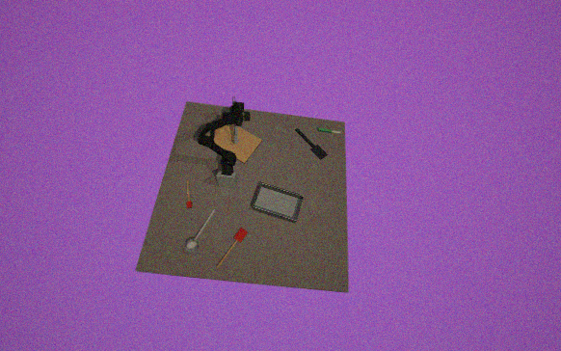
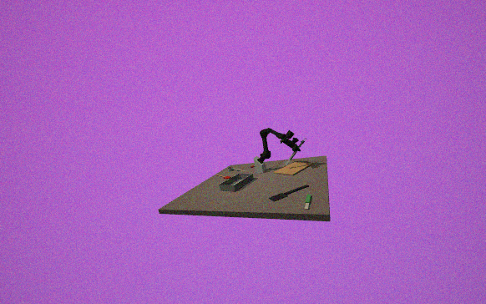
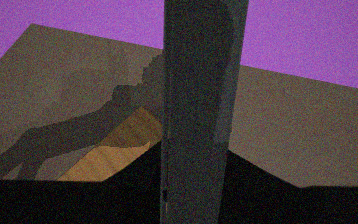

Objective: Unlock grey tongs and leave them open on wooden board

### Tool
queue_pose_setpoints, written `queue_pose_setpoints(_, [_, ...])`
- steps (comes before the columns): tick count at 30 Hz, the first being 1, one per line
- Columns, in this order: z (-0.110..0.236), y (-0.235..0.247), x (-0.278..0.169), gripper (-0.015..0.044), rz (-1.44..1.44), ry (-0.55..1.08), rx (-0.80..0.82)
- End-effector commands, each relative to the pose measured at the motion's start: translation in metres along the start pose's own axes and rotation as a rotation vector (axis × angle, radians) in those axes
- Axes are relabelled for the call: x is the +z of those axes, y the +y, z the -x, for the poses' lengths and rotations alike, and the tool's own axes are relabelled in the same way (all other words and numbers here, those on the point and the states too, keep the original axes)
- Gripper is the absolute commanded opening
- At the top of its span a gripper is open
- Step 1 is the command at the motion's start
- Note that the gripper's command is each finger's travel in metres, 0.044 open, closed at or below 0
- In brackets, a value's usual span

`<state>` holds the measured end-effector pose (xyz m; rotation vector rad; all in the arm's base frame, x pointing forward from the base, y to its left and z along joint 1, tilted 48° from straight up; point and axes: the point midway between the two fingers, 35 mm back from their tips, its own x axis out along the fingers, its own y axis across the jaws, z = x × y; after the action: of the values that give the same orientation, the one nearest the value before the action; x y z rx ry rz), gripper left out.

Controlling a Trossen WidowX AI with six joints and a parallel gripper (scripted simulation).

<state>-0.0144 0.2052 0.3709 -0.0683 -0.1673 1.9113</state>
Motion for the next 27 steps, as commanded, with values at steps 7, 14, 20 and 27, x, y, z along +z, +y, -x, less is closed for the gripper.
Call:
queue_pose_setpoints(7, [-0.01,0.001,0.003,-0.015,-0.033,0.102,-0.027])
queue_pose_setpoints(14, [-0.014,0.003,-0.002,-0.015,-0.041,0.192,-0.039])
queue_pose_setpoints(20, [-0.016,0.007,-0.006,-0.015,-0.032,0.276,-0.043])
queue_pose_setpoints(27, [-0.015,0.012,-0.012,-0.015,-0.004,0.381,-0.045])
